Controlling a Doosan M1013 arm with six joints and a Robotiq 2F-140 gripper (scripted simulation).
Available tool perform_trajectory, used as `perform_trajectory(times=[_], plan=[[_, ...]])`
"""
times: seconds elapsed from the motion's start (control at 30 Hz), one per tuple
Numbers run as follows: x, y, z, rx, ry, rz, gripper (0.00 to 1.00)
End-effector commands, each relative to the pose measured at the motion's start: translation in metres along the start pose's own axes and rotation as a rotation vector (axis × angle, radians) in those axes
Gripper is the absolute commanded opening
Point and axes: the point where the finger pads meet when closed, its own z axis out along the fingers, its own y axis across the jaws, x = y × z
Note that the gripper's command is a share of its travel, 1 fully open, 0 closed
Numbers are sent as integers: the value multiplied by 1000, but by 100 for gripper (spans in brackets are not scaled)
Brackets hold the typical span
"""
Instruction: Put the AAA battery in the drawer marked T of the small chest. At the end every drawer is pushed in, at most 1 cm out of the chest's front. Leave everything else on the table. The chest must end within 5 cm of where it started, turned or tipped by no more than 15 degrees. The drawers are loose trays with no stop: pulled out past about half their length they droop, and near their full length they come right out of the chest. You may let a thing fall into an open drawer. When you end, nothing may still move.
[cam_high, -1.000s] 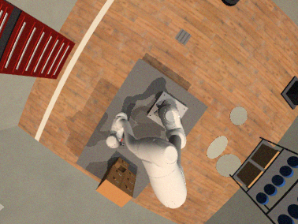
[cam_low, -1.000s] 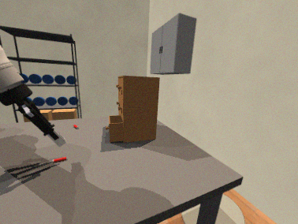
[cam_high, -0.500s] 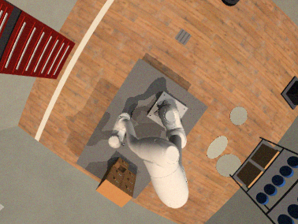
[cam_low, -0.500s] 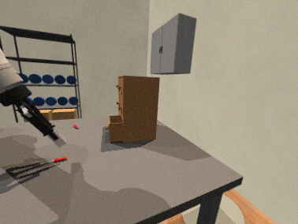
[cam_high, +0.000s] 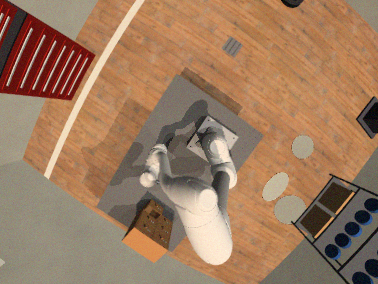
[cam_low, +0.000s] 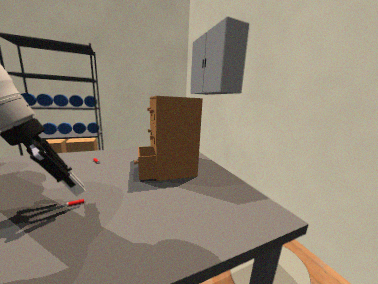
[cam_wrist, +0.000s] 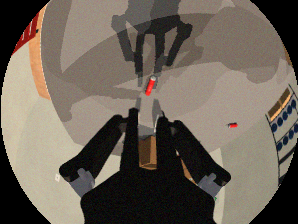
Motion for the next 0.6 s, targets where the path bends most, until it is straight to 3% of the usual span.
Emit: perform_trajectory(times=[0.0,0.57], plan=[[5,3,7,13,263,82,15],[11,3,18,21,285,96,15]])
